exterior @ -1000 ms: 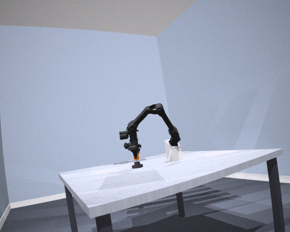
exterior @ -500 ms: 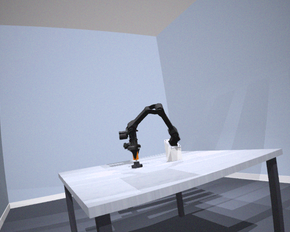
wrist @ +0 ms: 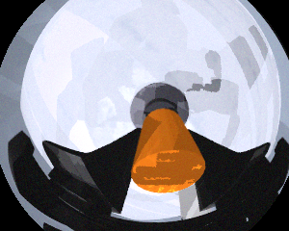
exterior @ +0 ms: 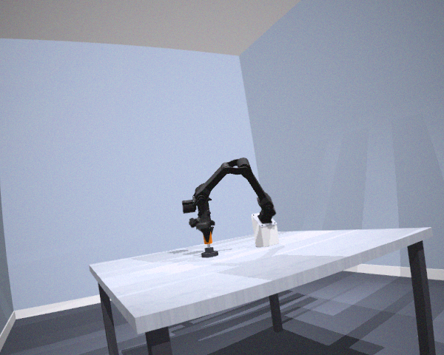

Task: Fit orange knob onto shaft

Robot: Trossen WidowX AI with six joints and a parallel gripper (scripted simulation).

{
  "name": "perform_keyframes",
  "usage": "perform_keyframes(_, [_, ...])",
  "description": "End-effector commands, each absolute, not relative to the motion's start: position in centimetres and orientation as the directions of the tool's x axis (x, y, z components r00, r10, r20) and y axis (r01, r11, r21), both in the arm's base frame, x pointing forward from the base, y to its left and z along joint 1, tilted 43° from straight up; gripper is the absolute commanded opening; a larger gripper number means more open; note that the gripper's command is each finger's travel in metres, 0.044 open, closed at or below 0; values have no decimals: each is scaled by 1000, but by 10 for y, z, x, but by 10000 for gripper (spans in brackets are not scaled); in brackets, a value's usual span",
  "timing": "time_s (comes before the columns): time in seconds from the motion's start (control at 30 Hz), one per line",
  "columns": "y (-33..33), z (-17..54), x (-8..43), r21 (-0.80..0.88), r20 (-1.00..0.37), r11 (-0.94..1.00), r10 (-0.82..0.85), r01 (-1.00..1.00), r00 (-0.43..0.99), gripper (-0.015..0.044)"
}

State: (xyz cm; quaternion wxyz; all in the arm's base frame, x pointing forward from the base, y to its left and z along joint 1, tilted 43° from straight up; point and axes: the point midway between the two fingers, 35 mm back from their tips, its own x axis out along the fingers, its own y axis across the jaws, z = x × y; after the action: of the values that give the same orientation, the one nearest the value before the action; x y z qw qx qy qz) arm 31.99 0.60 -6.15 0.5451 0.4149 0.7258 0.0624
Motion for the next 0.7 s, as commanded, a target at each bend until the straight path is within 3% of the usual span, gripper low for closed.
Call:
perform_keyframes(0.0, [6,-64,319,545,-741,651,669,528,-58,0])
perform_keyframes(0.67, [9,-64,320,553,-741,658,669,511,-58,0])
